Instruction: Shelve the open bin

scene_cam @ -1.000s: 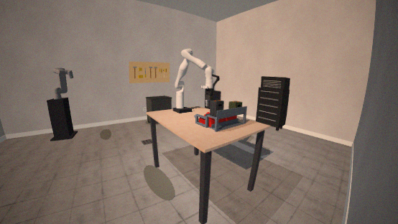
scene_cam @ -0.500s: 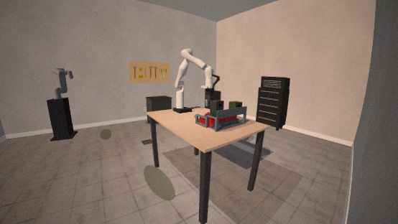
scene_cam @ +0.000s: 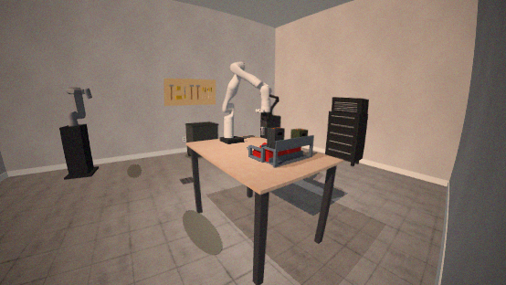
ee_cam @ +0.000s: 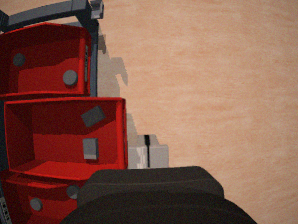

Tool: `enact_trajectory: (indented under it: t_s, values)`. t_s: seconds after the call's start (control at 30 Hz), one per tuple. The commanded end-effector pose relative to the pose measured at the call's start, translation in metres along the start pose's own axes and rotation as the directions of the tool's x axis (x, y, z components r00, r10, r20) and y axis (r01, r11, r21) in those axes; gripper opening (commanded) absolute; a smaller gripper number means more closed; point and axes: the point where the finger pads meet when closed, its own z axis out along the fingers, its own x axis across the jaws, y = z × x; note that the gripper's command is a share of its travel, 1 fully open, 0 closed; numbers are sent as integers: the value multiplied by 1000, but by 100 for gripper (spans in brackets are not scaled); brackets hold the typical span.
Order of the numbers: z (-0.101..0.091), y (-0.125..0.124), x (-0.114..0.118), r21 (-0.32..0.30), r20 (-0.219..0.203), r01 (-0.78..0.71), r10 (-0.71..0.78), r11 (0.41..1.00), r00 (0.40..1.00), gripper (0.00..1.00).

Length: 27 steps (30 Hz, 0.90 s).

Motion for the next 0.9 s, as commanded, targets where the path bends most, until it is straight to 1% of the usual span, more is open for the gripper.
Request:
enact_trajectory:
  t_s: [0.0,0.5,0.87]
  values:
    - [-1,0,-1,0,2,0,0,1000,1000,0]
    - [0,0,-1,0,2,0,0,1000,1000,0]
    - [10,0,-1,-1,1,-1,1,1000,1000,0]
